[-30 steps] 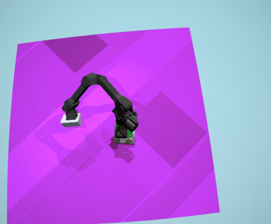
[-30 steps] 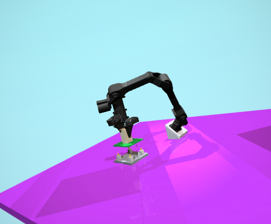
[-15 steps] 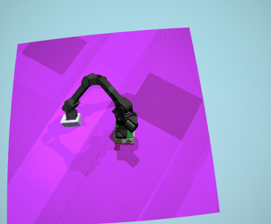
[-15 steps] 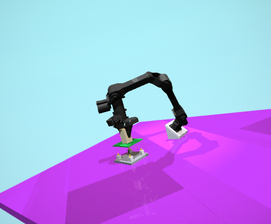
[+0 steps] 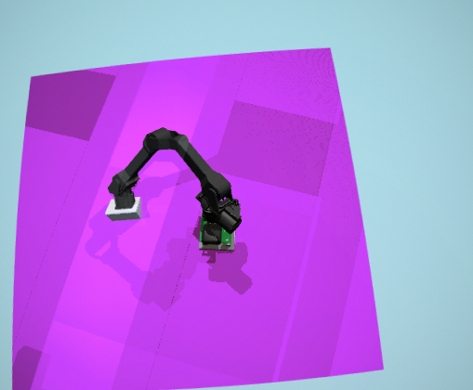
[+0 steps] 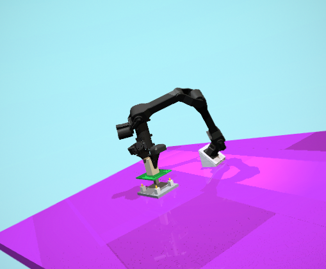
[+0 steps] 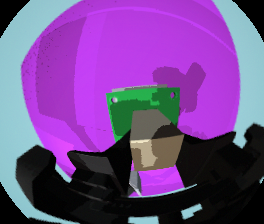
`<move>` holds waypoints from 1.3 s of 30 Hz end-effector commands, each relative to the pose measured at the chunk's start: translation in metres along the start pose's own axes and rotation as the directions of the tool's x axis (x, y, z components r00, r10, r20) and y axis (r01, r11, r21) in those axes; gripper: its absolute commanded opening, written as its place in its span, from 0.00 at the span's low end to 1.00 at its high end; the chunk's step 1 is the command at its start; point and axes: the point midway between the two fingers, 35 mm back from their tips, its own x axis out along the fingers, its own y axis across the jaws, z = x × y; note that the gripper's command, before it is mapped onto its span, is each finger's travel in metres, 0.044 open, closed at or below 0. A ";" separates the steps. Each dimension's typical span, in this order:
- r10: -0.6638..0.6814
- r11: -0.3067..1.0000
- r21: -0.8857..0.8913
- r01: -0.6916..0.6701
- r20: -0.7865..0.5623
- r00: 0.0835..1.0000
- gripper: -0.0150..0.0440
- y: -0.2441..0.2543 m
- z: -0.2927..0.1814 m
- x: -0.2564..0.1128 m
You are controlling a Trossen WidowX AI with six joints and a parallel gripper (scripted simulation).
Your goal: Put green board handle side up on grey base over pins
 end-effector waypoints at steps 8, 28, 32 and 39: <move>0.004 1.000 0.000 -0.004 0.000 1.000 0.25 0.002 0.001 0.016; 0.002 1.000 -0.004 -0.002 -0.001 1.000 0.25 0.001 0.001 0.019; 0.002 1.000 -0.003 -0.002 -0.001 1.000 0.25 0.001 0.001 0.022; 0.002 1.000 0.004 -0.002 -0.001 1.000 0.25 0.002 0.001 0.026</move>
